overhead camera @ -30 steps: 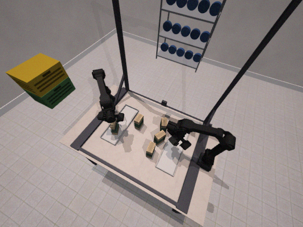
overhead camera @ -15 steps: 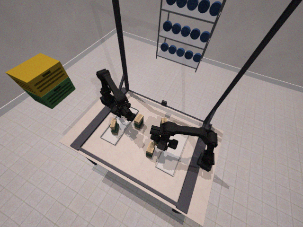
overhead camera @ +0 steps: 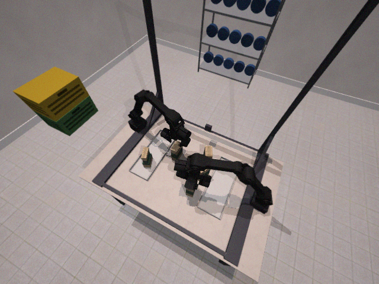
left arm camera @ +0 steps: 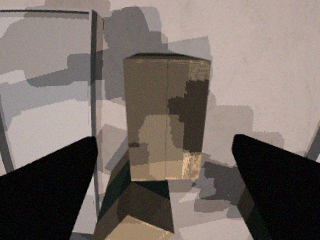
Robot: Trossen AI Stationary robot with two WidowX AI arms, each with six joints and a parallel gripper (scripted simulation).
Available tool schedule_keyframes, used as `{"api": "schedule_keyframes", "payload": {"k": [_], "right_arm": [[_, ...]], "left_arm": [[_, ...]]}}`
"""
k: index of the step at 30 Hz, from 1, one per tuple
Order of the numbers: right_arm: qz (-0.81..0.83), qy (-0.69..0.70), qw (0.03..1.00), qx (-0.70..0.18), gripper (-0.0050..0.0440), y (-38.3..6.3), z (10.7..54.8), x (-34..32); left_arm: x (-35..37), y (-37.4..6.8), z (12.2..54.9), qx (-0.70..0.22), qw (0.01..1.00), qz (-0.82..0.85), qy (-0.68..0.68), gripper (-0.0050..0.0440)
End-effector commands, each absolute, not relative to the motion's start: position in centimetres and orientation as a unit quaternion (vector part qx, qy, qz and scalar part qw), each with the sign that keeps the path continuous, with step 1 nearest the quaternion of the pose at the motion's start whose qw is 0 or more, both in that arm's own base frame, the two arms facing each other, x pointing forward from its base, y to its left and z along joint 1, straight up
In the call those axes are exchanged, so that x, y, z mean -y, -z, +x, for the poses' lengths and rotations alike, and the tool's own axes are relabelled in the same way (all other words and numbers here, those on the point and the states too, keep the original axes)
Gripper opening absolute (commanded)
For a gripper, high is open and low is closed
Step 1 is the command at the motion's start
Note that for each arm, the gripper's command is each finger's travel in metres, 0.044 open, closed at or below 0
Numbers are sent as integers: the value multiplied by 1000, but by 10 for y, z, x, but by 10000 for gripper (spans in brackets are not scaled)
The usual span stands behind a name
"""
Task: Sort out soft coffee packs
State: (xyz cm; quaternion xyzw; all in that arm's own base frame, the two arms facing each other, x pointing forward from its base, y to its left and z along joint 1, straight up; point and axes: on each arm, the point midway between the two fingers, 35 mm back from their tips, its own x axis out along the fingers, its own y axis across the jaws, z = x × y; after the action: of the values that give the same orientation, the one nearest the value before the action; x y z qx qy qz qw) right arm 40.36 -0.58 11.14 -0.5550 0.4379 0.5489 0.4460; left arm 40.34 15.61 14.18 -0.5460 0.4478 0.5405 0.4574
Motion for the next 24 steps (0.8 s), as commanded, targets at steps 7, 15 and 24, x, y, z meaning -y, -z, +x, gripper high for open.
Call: {"api": "schedule_keyframes", "payload": {"k": [7, 15, 24], "right_arm": [[-556, -541, 452, -440, 360, -119, 411, 5], [-556, -541, 452, -440, 360, -119, 411, 5], [-556, -541, 452, -440, 360, -115, 411, 5]], "left_arm": [[-157, -150, 406, -445, 463, -547, -537, 355], [-157, -150, 406, -445, 463, -547, -537, 355], [-157, -146, 406, -445, 463, -547, -537, 355]]}}
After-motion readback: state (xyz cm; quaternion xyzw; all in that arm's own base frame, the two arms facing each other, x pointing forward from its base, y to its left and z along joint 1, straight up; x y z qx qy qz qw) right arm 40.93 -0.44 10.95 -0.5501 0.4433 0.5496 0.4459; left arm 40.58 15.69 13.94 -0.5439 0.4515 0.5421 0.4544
